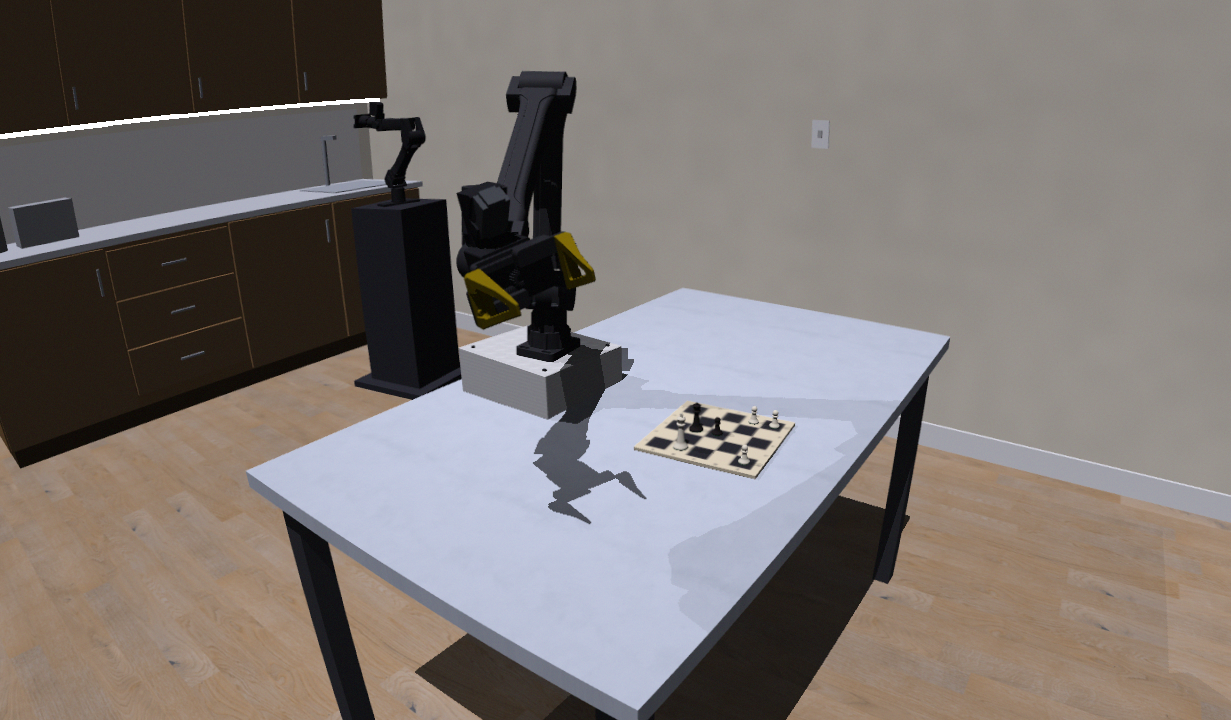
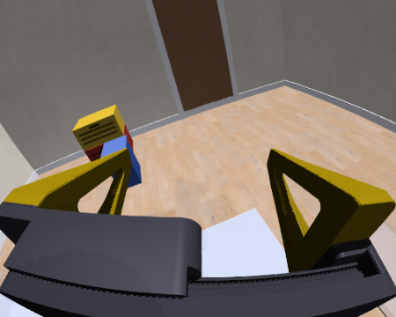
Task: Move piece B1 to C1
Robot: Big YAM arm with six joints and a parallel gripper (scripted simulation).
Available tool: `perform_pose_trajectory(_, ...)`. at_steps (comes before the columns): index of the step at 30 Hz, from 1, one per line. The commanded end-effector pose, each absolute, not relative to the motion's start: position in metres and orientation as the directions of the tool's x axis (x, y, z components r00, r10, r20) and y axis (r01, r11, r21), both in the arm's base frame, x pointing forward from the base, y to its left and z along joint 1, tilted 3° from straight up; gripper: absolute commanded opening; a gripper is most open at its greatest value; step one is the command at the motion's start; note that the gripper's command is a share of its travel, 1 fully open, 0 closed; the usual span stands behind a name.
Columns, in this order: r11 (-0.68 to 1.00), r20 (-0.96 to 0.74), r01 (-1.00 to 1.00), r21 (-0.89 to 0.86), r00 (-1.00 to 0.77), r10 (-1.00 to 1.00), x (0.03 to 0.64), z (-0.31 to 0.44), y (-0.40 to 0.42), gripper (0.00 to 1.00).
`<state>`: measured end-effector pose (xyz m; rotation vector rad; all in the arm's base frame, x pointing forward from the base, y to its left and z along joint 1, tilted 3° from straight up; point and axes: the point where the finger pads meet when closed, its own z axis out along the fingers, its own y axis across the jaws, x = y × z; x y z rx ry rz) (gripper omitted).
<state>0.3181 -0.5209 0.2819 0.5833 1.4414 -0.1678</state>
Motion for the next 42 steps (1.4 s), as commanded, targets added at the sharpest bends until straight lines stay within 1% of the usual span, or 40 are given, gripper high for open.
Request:
perform_pose_trajectory(1, 0.853, -0.963, 0.448, 0.267, 0.149, 0.223, 0.318, 0.288, -0.521, 1.00)
perform_pose_trajectory(17, 0.853, -0.963, 0.448, 0.267, 0.149, 0.223, 0.318, 0.288, -0.521, 1.00)
perform_pose_trajectory(18, 0.864, -0.970, 0.444, 0.237, 0.163, 0.182, 0.320, 0.309, -0.526, 1.00)
perform_pose_trajectory(24, 0.858, -0.966, 0.443, 0.258, 0.122, 0.228, 0.341, 0.304, -0.511, 1.00)
perform_pose_trajectory(29, 0.821, -0.925, 0.466, 0.329, -0.015, 0.379, 0.385, 0.264, -0.474, 1.00)
perform_pose_trajectory(30, 0.821, -0.925, 0.466, 0.329, -0.015, 0.379, 0.385, 0.264, -0.474, 1.00)
perform_pose_trajectory(32, 0.805, -0.888, 0.482, 0.346, -0.108, 0.447, 0.405, 0.242, -0.447, 1.00)
perform_pose_trajectory(34, 0.805, -0.888, 0.482, 0.346, -0.108, 0.447, 0.405, 0.242, -0.447, 1.00)
perform_pose_trajectory(36, 0.799, -0.846, 0.496, 0.340, -0.209, 0.490, 0.426, 0.233, -0.418, 1.00)
perform_pose_trajectory(37, 0.796, -0.839, 0.499, 0.344, -0.217, 0.499, 0.424, 0.225, -0.415, 1.00)
perform_pose_trajectory(39, 0.790, -0.760, 0.517, 0.329, -0.351, 0.547, 0.433, 0.197, -0.372, 1.00)
perform_pose_trajectory(40, 0.790, -0.760, 0.517, 0.329, -0.351, 0.547, 0.432, 0.196, -0.372, 1.00)
perform_pose_trajectory(41, 0.793, -0.714, 0.523, 0.314, -0.420, 0.560, 0.434, 0.184, -0.350, 1.00)
perform_pose_trajectory(42, 0.794, -0.720, 0.521, 0.313, -0.416, 0.556, 0.436, 0.188, -0.352, 1.00)
